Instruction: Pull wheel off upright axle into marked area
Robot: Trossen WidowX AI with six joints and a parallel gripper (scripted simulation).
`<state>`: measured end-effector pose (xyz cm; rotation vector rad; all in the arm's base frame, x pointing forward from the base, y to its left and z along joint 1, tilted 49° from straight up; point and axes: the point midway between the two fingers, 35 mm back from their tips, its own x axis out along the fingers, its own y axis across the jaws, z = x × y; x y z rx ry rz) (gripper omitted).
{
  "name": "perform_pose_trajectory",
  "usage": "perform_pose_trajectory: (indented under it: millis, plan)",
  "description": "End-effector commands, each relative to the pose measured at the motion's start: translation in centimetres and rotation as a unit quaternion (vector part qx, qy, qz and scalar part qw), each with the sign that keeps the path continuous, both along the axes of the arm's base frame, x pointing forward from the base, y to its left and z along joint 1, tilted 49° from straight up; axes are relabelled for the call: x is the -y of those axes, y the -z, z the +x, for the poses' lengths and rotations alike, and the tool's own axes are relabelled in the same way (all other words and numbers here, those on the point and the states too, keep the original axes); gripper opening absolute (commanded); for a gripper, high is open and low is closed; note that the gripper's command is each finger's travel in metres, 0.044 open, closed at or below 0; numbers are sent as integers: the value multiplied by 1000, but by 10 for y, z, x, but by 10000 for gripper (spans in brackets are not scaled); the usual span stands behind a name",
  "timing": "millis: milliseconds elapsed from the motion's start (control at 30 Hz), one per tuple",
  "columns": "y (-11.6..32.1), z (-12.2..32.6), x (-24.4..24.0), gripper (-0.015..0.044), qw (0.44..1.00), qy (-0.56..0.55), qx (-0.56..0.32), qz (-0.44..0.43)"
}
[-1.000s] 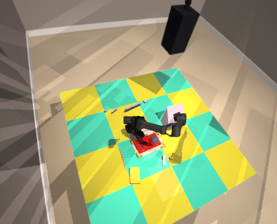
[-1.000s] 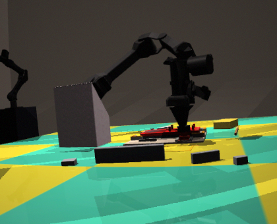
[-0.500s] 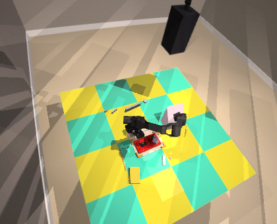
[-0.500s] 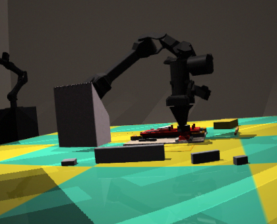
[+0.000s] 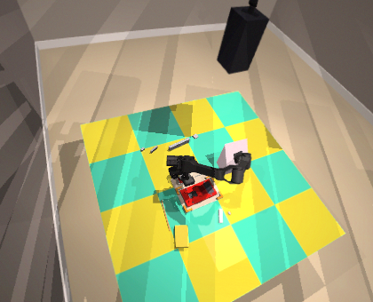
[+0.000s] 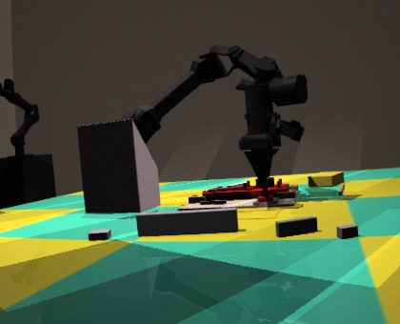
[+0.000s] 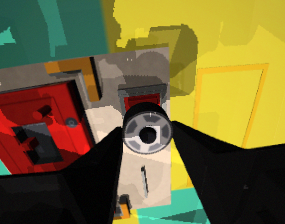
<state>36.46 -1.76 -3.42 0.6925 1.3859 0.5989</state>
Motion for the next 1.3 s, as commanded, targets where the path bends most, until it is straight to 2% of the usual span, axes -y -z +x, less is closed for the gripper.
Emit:
perform_pose_trajectory:
  millis: [0,1267]
  plan:
    - [-3,1,3,0,1000,1,3,-1]
    - [-11,-1,12,0,1000,3,3,0]
